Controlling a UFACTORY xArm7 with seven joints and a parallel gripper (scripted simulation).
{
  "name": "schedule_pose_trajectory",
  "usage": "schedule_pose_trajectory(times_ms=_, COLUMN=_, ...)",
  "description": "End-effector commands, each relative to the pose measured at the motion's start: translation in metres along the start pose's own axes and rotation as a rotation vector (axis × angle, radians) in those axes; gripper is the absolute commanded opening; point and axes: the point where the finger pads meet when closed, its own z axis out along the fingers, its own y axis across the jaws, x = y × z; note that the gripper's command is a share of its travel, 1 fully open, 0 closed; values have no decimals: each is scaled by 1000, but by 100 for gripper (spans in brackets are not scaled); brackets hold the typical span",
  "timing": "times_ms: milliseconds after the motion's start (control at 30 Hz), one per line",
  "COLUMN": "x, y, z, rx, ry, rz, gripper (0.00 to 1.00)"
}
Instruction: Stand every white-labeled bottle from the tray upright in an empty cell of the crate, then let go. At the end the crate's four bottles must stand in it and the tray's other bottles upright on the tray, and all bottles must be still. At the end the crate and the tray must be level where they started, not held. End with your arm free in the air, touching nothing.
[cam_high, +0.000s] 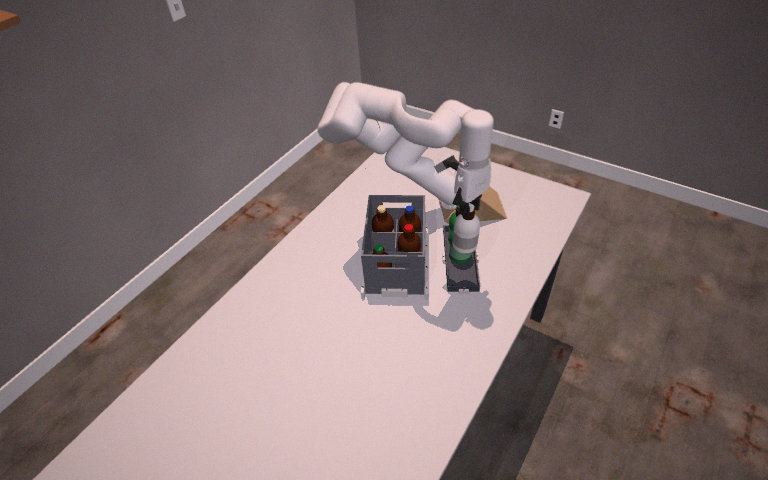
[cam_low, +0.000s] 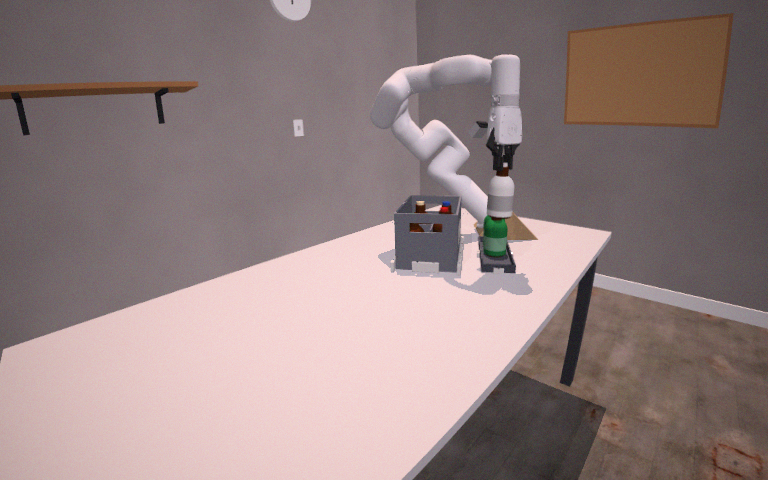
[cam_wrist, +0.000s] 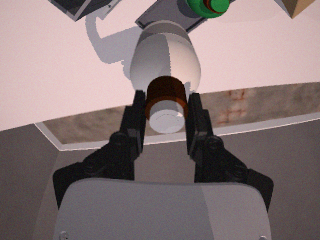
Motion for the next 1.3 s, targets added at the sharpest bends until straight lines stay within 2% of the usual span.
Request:
schedule_pose_trajectory(times_ms=0, x=-1, y=0, z=-2, rx=0, ry=-5, rz=0, gripper=0)
schedule_pose_trajectory(times_ms=867, x=0, y=0, z=-22, rx=0, ry=-5, rz=0, gripper=0)
schedule_pose_trajectory(times_ms=1267, x=0, y=0, z=-24, rx=0, ry=-5, rz=0, gripper=0)
